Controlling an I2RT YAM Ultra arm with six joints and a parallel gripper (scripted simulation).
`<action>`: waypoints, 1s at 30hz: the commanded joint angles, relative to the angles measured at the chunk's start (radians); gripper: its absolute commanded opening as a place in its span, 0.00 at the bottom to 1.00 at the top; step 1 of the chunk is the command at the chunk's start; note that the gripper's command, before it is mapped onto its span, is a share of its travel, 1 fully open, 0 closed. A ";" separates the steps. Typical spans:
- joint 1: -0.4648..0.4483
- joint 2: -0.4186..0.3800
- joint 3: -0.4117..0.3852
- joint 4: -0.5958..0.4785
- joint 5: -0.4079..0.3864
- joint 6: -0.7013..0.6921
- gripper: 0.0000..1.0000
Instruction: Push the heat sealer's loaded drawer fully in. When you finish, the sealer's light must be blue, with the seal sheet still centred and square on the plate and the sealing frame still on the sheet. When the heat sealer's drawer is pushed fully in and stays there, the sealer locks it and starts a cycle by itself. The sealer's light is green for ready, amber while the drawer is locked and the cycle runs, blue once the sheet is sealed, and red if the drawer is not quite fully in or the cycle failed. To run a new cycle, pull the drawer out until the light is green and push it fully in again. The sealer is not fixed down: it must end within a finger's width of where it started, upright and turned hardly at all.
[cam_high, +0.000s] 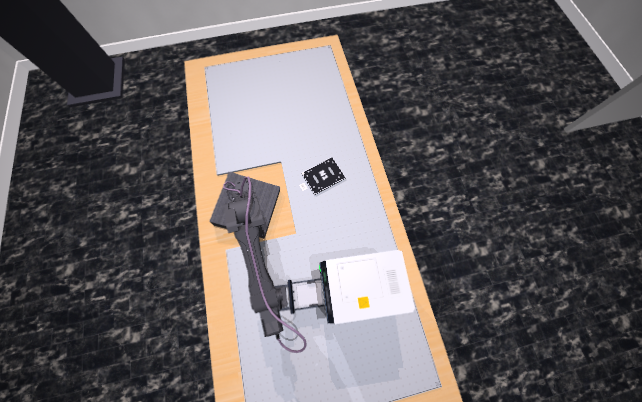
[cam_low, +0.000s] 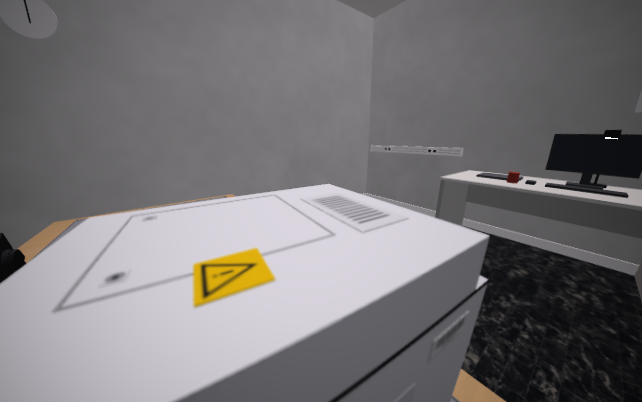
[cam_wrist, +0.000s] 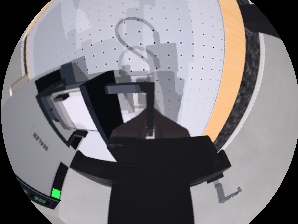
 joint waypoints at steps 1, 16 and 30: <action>0.020 0.015 0.036 -0.013 0.002 0.024 0.00; 0.037 0.022 0.053 -0.020 0.006 0.054 0.00; 0.037 0.022 0.053 -0.020 0.006 0.052 0.45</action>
